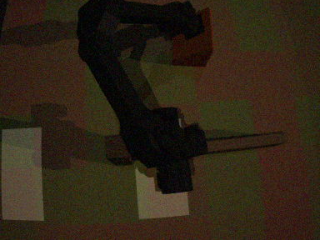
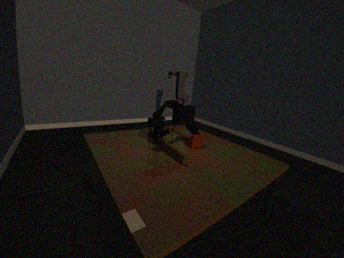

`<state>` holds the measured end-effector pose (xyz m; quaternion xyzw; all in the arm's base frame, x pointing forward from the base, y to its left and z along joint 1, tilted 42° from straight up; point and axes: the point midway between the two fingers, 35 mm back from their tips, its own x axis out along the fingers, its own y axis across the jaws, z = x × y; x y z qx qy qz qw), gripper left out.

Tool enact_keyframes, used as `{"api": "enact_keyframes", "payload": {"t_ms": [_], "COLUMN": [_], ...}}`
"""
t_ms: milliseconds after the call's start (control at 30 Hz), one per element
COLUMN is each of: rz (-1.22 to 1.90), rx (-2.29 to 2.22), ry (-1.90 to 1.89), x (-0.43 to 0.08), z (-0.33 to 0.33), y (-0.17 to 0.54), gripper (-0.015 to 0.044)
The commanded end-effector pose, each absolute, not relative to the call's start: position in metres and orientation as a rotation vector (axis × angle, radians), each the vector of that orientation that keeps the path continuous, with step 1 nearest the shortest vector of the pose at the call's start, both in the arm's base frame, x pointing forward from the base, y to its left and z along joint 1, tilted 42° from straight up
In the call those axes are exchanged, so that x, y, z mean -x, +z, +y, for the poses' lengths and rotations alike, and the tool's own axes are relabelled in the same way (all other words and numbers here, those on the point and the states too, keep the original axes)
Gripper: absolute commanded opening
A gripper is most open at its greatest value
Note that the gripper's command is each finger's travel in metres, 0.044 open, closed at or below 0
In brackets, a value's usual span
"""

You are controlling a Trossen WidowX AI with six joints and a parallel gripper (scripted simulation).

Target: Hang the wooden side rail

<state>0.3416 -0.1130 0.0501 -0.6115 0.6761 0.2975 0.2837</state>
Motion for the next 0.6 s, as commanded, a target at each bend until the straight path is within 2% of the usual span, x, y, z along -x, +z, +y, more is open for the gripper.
{"api": "enact_keyframes", "payload": {"t_ms": [0,567], "rz": [1.807,1.807], "rx": [1.647,1.647], "ry": [0.78,0.78], "x": [-0.3434,-0.3431], "z": [-0.1136,-0.1155], "y": [0.0518,0.0497], "gripper": [0.0,0.0]}}
